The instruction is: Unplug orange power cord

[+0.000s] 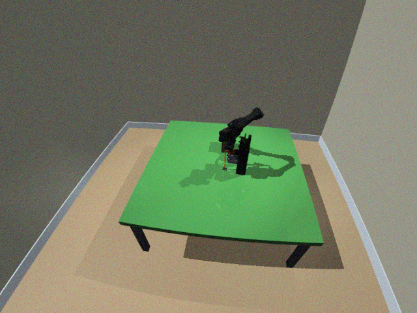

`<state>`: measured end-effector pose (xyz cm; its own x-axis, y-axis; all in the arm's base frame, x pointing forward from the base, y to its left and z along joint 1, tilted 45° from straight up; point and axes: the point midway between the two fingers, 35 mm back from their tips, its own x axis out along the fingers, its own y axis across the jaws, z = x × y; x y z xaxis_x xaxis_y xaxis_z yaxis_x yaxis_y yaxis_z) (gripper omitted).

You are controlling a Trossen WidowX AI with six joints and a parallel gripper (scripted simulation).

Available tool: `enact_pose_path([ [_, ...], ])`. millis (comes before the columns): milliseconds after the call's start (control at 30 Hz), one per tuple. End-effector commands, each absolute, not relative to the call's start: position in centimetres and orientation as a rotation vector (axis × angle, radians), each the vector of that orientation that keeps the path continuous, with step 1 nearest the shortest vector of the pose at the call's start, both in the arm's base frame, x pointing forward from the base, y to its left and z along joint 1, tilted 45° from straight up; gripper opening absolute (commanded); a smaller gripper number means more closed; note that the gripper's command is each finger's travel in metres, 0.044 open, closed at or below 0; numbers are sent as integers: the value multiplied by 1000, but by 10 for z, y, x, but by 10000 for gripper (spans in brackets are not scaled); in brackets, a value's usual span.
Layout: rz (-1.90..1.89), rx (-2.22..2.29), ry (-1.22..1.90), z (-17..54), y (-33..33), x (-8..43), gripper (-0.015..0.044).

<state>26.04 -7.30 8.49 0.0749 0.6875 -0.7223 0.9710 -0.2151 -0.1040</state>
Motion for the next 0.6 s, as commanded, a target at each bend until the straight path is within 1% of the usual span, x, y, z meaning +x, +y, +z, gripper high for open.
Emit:
enact_pose_path([
  [0, -940, 1954, 1641, 85, -73, 260, 35],
  [167, -940, 1954, 1641, 85, -73, 260, 2],
  [567, -942, 1954, 1639, 75, -85, 258, 0],
])
